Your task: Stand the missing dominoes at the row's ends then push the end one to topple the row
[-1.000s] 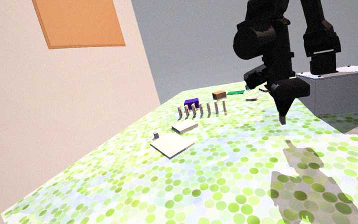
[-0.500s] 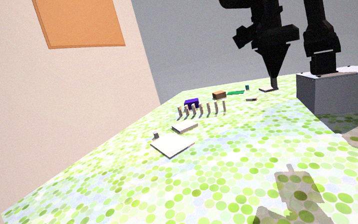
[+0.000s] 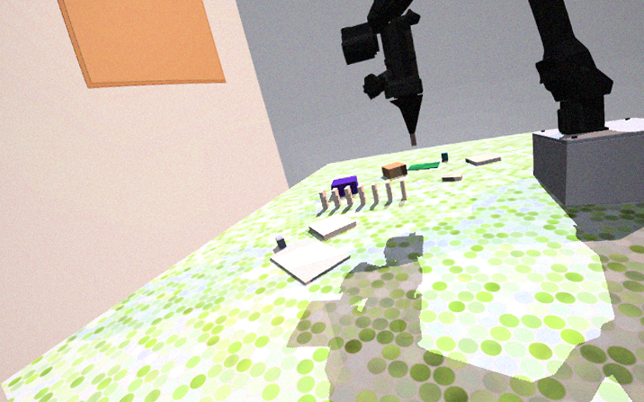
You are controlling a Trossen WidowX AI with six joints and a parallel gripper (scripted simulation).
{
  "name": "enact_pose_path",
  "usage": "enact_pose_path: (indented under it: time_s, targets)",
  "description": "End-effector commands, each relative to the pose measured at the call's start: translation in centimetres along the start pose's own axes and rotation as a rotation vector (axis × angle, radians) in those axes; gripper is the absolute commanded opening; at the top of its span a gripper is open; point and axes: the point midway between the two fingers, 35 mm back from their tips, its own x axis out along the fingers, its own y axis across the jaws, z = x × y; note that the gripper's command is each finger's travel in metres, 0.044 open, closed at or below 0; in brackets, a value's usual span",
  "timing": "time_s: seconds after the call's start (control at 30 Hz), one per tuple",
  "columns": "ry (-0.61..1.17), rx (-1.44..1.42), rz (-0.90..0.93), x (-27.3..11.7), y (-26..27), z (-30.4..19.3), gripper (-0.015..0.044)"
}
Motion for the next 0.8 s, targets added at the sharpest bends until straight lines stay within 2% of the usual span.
enact_pose_path:
  time_s: [0.0, 0.07, 0.27, 0.77]
  targets:
    - [0.016, -0.022, -0.012, 0.2, -5.5, 1.0, 0.0107]
    - [0.018, -0.03, -0.013, 0.1, -7.0, 1.1, 0.0107]
    - [0.019, -0.031, -0.013, 0.6, -7.2, 1.2, 0.0107]
    - [0.019, -0.031, -0.014, 11.1, -7.4, 1.3, 0.0107]
